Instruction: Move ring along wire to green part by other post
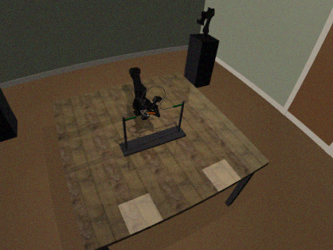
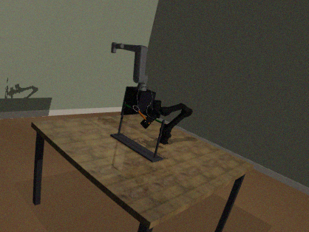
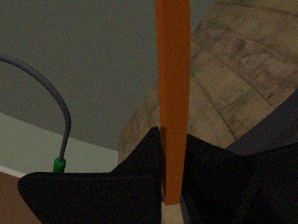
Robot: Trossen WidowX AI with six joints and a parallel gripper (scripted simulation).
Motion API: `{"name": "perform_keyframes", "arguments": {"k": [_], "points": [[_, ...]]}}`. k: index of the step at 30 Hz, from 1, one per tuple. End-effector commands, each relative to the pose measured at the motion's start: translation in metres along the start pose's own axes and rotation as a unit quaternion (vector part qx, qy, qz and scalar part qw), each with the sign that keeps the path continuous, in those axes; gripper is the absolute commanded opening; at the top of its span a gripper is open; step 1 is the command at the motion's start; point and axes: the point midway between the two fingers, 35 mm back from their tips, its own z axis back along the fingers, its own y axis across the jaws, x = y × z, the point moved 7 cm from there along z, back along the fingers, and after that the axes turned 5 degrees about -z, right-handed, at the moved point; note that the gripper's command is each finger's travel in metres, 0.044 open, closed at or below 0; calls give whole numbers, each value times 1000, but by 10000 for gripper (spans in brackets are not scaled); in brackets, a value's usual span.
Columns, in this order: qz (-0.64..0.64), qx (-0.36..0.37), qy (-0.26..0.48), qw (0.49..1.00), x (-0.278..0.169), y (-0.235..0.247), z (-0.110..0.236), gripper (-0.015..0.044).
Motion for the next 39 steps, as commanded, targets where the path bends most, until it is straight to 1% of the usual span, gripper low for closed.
{"name": "perform_keyframes", "arguments": {"k": [1, 7, 12, 26, 39], "points": [[-37, 18, 29, 999, 3, 14, 10, -150], [-94, 42, 77, 992, 11, 28, 22, -150], [-137, 64, 102, 983, 16, 38, 28, -150], [-263, 125, 112, 950, 28, 68, 35, -150], [-380, 181, 118, 899, 48, 93, 45, -150]]}}
